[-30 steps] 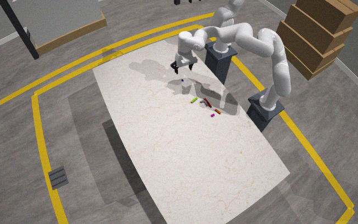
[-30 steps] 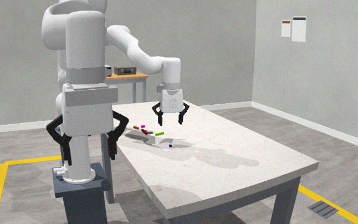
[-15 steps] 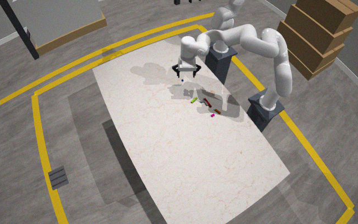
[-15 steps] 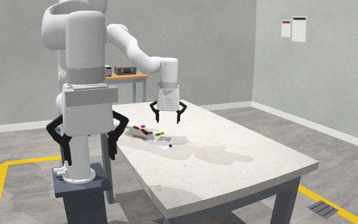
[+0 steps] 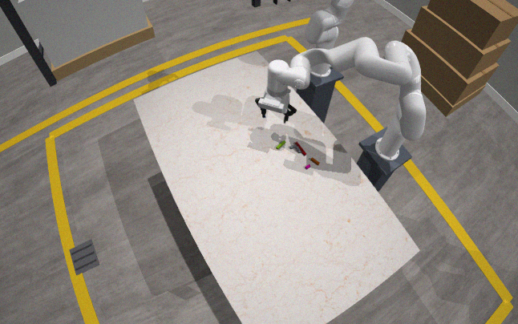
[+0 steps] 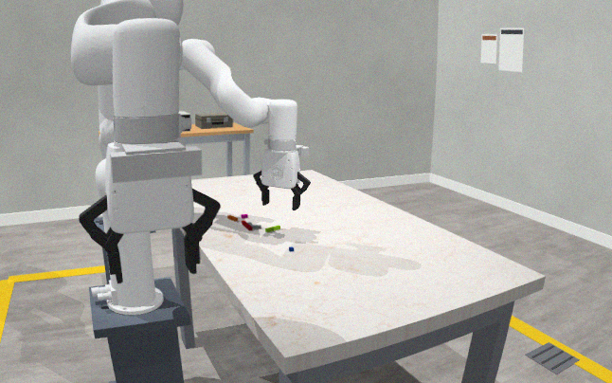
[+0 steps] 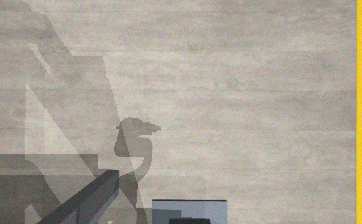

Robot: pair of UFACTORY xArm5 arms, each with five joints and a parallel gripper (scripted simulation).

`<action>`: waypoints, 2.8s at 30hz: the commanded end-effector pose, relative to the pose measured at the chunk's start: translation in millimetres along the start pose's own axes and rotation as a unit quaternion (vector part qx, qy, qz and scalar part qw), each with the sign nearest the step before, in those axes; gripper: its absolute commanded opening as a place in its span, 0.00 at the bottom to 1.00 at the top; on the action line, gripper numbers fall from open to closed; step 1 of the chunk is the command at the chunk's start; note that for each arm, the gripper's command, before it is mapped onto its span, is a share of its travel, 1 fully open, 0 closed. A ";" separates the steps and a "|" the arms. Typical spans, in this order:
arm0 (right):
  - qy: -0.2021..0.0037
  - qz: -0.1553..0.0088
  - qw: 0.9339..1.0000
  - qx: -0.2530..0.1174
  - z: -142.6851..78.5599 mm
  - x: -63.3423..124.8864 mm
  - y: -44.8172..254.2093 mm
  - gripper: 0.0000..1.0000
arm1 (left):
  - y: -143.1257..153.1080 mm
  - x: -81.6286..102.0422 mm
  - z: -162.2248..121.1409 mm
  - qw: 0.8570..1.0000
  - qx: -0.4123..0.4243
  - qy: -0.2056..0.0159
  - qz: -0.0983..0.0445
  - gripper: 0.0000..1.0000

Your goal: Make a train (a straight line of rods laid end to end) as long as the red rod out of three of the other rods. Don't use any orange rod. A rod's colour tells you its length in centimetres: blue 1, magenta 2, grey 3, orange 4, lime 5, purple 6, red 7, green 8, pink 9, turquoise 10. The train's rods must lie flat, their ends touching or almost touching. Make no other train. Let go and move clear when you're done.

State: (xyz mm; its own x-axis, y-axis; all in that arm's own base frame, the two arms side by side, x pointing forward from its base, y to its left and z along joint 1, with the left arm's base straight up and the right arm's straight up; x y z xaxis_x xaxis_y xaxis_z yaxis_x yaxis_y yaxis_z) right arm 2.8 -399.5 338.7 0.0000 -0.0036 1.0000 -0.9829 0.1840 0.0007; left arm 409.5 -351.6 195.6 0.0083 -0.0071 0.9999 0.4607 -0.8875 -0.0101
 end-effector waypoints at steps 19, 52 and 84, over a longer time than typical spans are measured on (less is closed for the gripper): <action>0.002 0.000 1.000 0.000 0.5 1.3 -0.1 1.00 | -67.1 -9.1 26.8 0.953 -0.303 0.005 -0.006 1.00; 0.002 0.000 1.000 0.000 0.5 1.3 -0.1 1.00 | -105.2 -16.6 35.5 0.890 -0.456 0.006 -0.005 0.26; 0.002 0.000 1.000 0.000 0.5 1.3 -0.1 1.00 | -105.2 -25.0 35.6 0.890 -0.456 0.006 -0.005 0.26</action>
State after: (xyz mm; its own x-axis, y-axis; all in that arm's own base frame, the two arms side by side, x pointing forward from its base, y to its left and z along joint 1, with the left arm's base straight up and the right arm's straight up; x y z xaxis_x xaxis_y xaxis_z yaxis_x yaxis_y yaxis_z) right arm 2.8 -399.5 338.7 0.0000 -0.0036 1.0000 -0.9829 0.1840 0.0007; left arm 391.6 -241.2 173.4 0.0001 0.0000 1.0000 -0.4521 -0.8919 0.0000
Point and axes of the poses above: on each arm, the point where the finger pads meet when closed, its own x axis back along the fingers, its own y axis across the jaws, z = x × y, the point moved 9 cm from there along x, back along the fingers, and after that the axes turned 11 degrees about -x, right-handed, at the moved point
